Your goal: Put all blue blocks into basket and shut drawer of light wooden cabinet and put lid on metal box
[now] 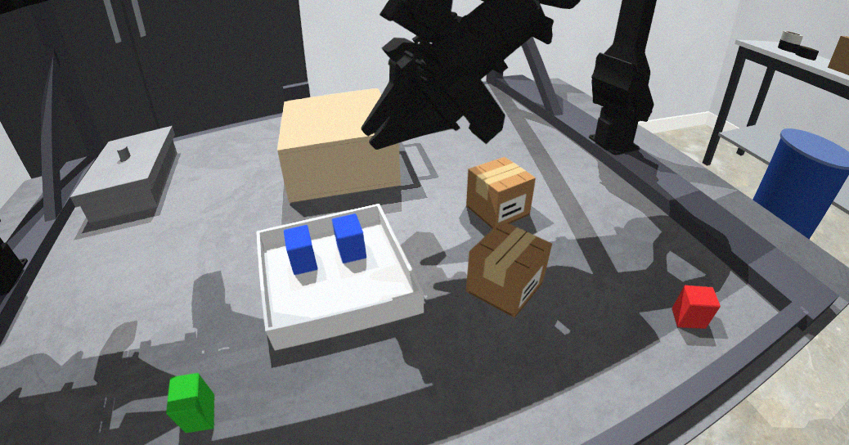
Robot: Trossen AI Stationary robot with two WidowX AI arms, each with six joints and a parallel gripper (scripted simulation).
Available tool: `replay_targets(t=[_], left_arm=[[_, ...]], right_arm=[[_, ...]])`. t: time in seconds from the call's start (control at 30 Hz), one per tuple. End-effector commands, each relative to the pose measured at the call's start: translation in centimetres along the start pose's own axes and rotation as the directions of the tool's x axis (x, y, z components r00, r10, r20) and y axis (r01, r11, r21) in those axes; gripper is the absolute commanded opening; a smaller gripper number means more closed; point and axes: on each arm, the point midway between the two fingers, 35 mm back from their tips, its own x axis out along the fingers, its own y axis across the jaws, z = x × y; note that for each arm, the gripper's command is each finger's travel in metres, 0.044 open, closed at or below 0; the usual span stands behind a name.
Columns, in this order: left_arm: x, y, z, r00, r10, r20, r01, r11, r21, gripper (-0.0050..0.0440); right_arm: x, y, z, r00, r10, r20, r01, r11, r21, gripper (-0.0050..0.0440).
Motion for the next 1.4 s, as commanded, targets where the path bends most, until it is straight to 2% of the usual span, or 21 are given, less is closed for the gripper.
replay_targets(t=[0.0,0.1,0.2,0.4,0.43,0.63,0.67,0.7,0.9,1.1,1.37], left_arm=[[-2.6,-0.9,3.1,0.993,0.017,0.12,-0.019,1.0,0.008,0.0144],[-4.9,-1.8,5.6,0.974,0.028,0.223,-0.03,1.0,0.008,0.0144],[-6.7,-2.5,6.9,0.956,0.033,0.29,-0.035,0.999,0.003,0.0144],[-6.7,-2.5,6.7,0.957,0.038,0.287,-0.039,0.999,-0.001,0.0144],[-6.0,-2.3,6.2,0.964,0.039,0.262,-0.04,0.999,0.001,0.0144],[-6.8,-2.2,7.6,0.952,0.03,0.303,-0.036,0.999,0.015,0.0144],[-6.1,-2.6,7.4,0.962,0.015,0.273,-0.012,1.0,-0.014,0.0144],[-5.9,-2.9,7.3,0.966,0.01,0.258,0.0,0.999,-0.038,0.0144],[-4.3,-5.1,6.4,0.994,-0.042,0.1,0.067,0.962,-0.264,0.0144],[-3.9,-5.7,5.9,0.997,-0.057,0.05,0.07,0.942,-0.328,0.0144],[-2.8,-8.8,4.4,0.981,-0.114,-0.158,0.001,0.815,-0.58,0.0144]], right_arm=[[-0.4,-0.3,2.0,0.999,-0.01,0.049,0.01,1.0,-0.003,0.0136],[-0.4,-0.3,2.0,0.999,-0.01,0.05,0.01,1.0,-0.003,0.0136],[-0.4,-0.3,2.0,0.999,-0.01,0.05,0.011,1.0,-0.003,0.0136],[-0.4,-0.2,2.0,0.999,-0.009,0.05,0.009,1.0,-0.003,0.0136],[-0.4,-0.2,2.0,0.999,-0.008,0.05,0.009,1.0,-0.003,0.0136],[-0.4,-0.2,1.9,0.999,-0.007,0.048,0.007,1.0,-0.003,0.0136],[-0.4,-0.4,1.4,0.999,-0.013,0.039,0.013,1.0,-0.005,0.0136],[-0.4,-0.2,2.1,0.999,-0.005,0.052,0.005,1.0,-0.004,0.0136],[-0.4,-0.3,1.7,0.999,-0.01,0.044,0.01,1.0,-0.003,0.0136],[-0.4,-0.3,1.7,0.999,-0.01,0.044,0.01,1.0,-0.003,0.0136],[-0.4,-0.3,1.7,0.999,-0.01,0.044,0.01,1.0,-0.003,0.0136]])
